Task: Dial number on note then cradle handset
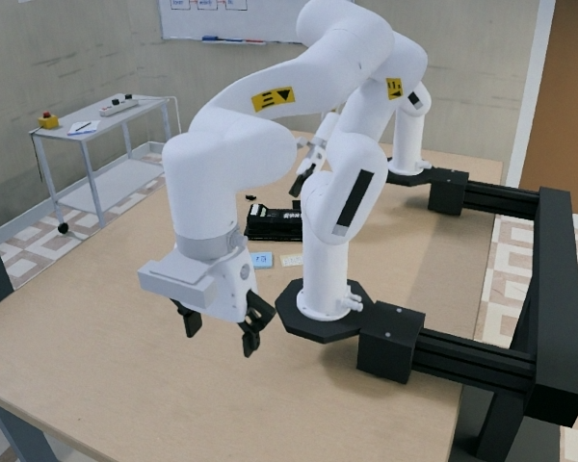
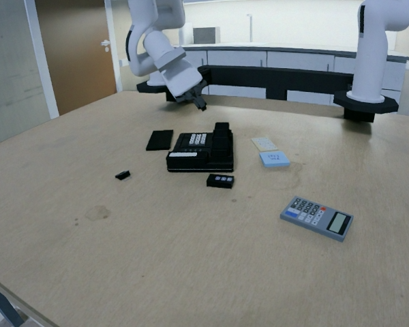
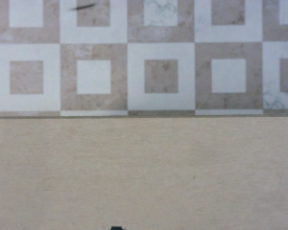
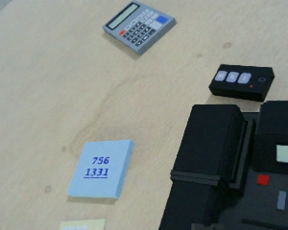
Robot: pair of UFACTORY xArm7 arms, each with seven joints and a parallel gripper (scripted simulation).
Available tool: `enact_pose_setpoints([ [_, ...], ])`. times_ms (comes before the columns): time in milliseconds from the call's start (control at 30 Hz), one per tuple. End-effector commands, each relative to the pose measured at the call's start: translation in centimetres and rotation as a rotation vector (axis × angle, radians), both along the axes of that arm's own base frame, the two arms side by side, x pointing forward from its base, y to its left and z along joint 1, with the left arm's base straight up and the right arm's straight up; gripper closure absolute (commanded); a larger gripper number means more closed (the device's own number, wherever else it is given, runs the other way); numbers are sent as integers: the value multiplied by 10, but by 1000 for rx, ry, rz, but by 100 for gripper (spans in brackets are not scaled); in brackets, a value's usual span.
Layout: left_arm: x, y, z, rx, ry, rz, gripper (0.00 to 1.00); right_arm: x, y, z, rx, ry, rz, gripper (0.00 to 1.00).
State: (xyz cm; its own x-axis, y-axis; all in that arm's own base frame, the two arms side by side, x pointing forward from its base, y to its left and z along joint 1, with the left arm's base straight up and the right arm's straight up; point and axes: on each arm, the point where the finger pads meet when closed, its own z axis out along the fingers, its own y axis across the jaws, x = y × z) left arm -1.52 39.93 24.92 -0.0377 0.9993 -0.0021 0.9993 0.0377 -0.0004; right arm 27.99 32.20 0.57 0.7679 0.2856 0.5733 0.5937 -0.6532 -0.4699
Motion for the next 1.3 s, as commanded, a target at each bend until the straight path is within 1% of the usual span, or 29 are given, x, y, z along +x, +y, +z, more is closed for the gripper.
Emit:
enact_pose_setpoints([
  [0, 0, 0, 1, 2, 0, 0, 0, 0, 0, -1, 1, -1, 0, 100],
  [133, 0, 0, 1, 2, 0, 0, 0, 0, 0, -6, 1, -1, 0, 100],
  [300, 0, 0, 1, 2, 0, 0, 0, 0, 0, -20, 1, -1, 0, 100],
  [367, 0, 0, 1, 2, 0, 0, 0, 0, 0, -20, 1, -1, 0, 100],
  [667, 0, 0, 1, 2, 0, 0, 0, 0, 0, -52, 1, -1, 0, 100],
  [833, 0, 0, 1, 2, 0, 0, 0, 0, 0, -65, 1, -1, 0, 100],
  [1067, 0, 0, 1, 2, 0, 0, 0, 0, 0, -71, 1, -1, 0, 100],
  [1267, 0, 0, 1, 2, 0, 0, 0, 0, 0, -71, 1, -1, 0, 100],
])
